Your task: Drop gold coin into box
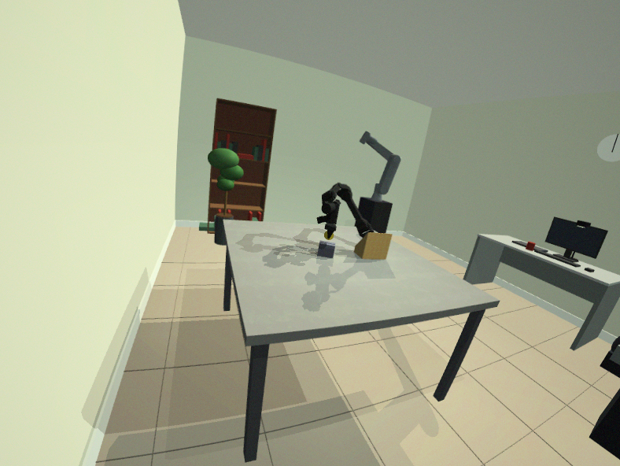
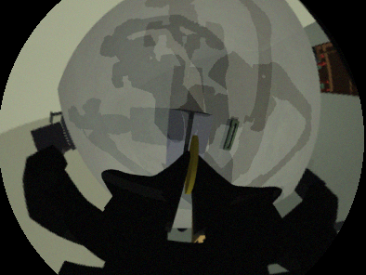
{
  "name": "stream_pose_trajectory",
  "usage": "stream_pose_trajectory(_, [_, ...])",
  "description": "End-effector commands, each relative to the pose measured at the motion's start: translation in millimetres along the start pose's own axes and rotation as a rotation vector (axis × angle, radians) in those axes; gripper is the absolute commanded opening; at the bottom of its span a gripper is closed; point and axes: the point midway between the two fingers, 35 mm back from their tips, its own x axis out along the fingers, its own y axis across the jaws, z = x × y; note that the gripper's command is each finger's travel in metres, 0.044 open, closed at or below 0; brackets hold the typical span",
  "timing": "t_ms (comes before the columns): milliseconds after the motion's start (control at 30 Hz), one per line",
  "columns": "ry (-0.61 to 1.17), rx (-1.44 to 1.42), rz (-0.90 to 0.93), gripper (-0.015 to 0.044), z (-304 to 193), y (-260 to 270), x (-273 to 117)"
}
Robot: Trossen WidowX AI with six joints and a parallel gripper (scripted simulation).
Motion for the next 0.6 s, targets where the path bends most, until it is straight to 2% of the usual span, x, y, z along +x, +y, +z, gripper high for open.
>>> stream_pose_trajectory(0, [0.001, -0.003, -0.002, 0.0, -0.4, -0.7, 0.4])
stream_pose_trajectory(567, [0.001, 0.01, -0.005, 0.0, 0.3, 5.9, -2.5])
